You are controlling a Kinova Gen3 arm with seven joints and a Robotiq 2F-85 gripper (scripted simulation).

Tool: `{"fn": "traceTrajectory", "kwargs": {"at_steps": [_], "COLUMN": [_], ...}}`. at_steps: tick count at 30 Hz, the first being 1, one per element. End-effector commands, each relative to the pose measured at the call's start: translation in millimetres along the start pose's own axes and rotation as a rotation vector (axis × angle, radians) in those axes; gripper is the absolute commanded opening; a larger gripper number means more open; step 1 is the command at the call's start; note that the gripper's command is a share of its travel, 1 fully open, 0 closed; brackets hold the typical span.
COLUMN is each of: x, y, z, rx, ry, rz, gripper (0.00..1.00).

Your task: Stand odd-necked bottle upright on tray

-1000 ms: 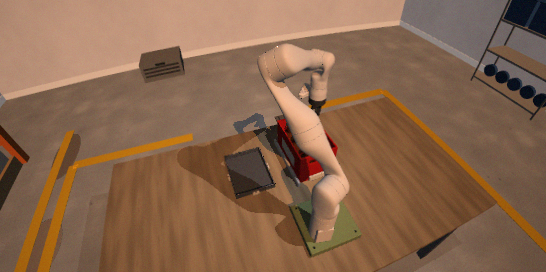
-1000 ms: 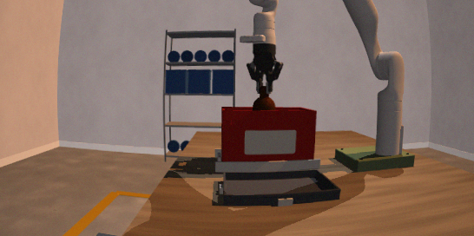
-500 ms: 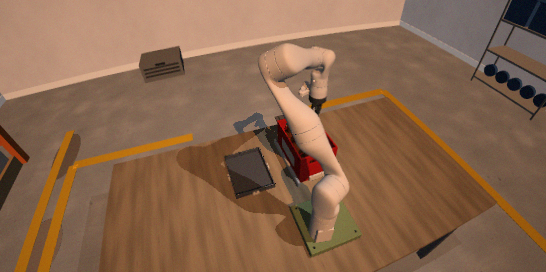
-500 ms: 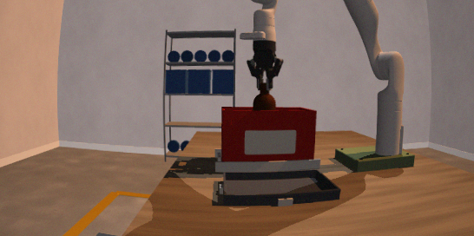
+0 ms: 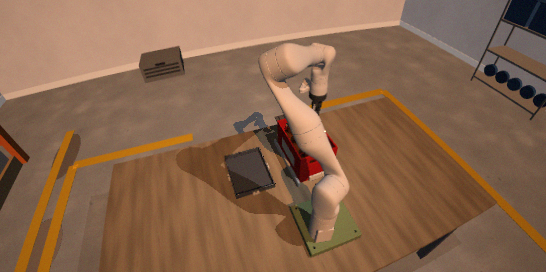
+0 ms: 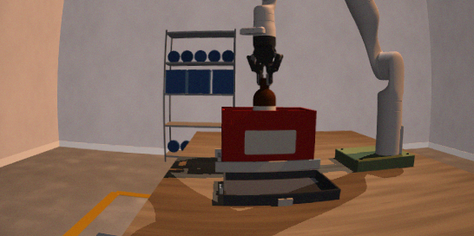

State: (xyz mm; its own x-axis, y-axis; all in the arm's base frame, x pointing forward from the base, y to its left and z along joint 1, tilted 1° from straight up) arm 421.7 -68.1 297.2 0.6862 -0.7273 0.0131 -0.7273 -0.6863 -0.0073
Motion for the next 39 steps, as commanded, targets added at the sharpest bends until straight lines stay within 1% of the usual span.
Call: {"fn": "traceTrajectory", "kwargs": {"at_steps": [1, 16, 39], "x": [0.3, 0.3, 0.3], "y": [-1.1, -1.0, -1.0], "z": [-4.2, -12.0, -12.5], "rx": [0.005, 0.005, 0.005], "ry": [0.003, 0.003, 0.003], "rz": [-0.003, -0.003, -0.003], "gripper": [0.0, 0.0, 0.0]}}
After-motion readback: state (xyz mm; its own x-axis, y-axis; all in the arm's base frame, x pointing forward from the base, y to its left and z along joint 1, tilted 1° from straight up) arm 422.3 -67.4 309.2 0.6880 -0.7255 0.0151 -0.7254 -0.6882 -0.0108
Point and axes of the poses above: the point where the finger pads meet when closed, its own z axis out along the fingers, its own x axis across the jaws, y = z × x, the point moved 6 cm from there along -z, back along the fingers, and after that the axes turned 15 degrees about z, right-handed, at the moved point
